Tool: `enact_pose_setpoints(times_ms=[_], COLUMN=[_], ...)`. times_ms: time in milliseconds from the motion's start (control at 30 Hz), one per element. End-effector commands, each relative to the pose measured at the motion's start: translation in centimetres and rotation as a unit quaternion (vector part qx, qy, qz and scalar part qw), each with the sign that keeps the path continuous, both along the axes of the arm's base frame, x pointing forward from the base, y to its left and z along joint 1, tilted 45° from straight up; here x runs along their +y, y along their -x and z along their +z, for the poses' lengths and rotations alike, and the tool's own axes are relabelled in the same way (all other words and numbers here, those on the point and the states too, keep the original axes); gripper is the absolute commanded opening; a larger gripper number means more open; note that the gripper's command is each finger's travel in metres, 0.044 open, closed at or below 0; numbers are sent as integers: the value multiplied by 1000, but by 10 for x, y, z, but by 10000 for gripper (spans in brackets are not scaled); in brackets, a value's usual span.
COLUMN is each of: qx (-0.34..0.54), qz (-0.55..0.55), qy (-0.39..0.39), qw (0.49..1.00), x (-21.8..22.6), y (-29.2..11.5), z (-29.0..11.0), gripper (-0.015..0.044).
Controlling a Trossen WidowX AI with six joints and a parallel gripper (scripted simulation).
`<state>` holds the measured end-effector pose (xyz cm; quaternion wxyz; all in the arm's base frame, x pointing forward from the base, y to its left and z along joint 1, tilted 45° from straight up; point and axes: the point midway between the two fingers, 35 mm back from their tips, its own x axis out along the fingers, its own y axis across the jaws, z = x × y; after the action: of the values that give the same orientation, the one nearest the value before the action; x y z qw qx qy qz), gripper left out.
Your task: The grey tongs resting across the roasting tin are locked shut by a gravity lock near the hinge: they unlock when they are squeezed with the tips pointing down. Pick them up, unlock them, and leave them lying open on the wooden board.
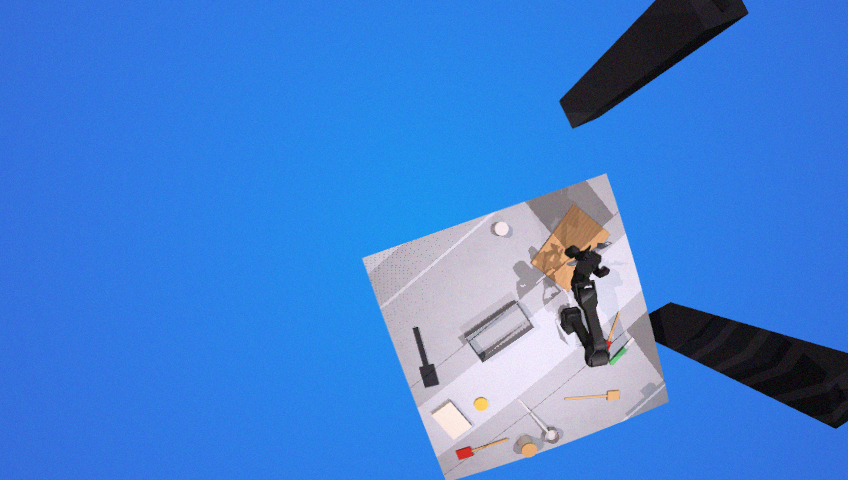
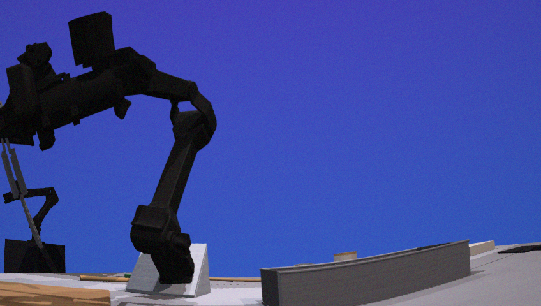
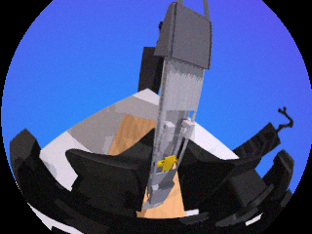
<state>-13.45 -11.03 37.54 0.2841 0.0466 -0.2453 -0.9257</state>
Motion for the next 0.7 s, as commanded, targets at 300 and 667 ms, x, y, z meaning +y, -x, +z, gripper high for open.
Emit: enact_pose_setpoints(times_ms=[300, 667], qx=[-32, -96], qz=[41, 83], qy=[-128, -214], qw=[990, 969], x=[-23, -36], y=[7, 14], z=[-4, -18], gripper=[-150, -150])
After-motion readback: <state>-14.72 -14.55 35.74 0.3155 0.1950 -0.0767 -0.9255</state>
